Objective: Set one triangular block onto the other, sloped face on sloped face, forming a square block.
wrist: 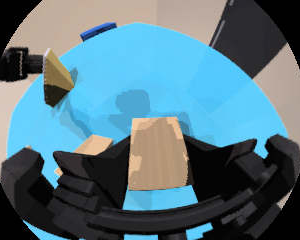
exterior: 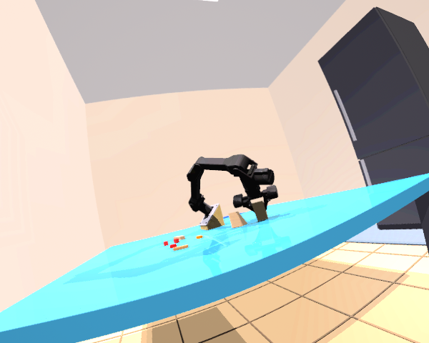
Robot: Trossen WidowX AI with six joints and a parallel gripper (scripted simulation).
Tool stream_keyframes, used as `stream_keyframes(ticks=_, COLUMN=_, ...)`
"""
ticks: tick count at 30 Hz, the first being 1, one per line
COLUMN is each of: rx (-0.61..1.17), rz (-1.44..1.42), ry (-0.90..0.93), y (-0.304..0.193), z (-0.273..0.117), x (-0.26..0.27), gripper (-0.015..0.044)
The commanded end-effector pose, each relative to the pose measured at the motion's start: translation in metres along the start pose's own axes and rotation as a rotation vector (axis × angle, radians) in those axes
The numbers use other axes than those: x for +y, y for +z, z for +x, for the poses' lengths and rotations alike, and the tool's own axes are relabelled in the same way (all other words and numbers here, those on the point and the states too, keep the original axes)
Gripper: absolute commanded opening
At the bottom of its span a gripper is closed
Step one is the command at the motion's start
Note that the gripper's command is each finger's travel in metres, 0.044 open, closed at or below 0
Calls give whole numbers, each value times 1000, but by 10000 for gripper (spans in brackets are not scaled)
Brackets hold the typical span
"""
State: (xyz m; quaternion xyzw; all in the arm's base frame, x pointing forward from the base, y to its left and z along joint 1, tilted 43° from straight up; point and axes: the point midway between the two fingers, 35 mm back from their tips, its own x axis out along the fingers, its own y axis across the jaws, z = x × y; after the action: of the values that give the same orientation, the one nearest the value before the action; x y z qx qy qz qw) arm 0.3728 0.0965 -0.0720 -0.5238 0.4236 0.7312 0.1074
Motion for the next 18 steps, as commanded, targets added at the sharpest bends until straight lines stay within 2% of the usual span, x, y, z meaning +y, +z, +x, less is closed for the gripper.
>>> stream_keyframes(ticks=1, rx=10, rz=-3, ry=6, y=3, z=-1, x=1, gripper=131)
stream_keyframes(ticks=13, rx=10, rz=-3, ry=6, y=3, z=-1, x=1, gripper=440)
stream_keyframes(ticks=18, rx=10, rz=-3, ry=6, y=3, z=-1, x=1, gripper=440)
